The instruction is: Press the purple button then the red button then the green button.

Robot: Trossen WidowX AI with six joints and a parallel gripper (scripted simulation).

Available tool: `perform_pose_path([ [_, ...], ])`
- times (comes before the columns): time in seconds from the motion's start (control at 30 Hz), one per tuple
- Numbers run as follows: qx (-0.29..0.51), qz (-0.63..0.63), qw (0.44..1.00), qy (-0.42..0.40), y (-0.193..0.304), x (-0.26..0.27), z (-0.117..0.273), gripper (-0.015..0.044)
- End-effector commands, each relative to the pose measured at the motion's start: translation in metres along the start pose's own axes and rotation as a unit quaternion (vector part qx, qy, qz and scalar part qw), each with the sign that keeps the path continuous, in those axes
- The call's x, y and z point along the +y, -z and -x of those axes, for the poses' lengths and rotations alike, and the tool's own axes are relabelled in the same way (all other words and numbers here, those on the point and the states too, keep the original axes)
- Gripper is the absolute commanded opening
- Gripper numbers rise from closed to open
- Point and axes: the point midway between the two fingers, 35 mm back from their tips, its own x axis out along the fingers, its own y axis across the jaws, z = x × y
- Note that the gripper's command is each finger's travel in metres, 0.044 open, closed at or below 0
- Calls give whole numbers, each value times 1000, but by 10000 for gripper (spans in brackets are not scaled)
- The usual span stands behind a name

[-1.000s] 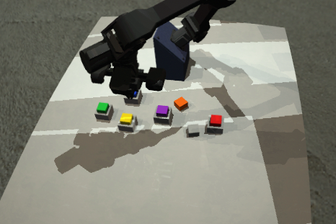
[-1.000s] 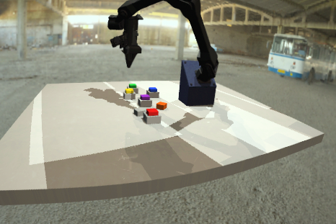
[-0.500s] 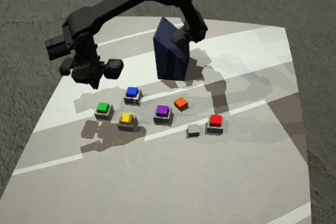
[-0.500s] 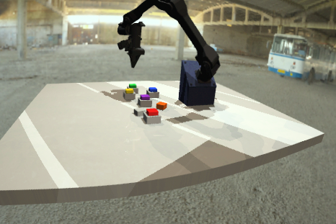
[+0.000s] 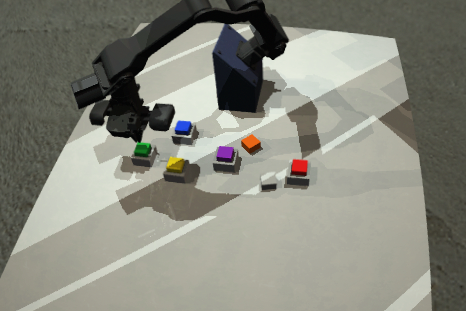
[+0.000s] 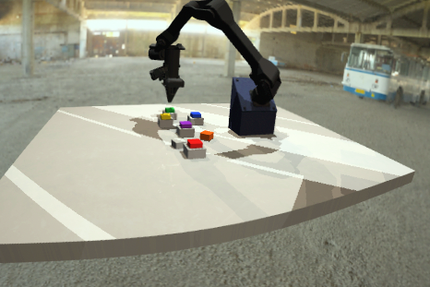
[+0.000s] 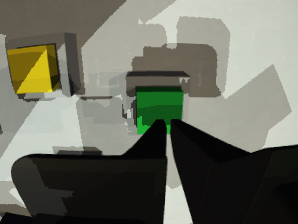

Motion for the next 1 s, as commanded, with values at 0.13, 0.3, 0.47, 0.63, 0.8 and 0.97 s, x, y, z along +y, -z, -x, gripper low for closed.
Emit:
perform_pose_path([
  [0.13,1,-4,1000,-4,1,1,-16,20],
  [0.3,1,-4,1000,-4,1,2,-24,20],
  [0.47,1,-3,1000,-5,1,2,-31,20],
  [0.63,1,-3,1000,-5,1,2,-32,20],
  [0.8,1,-3,1000,-5,1,2,-32,20],
  [0.97,1,-3,1000,-5,1,2,-32,20],
])
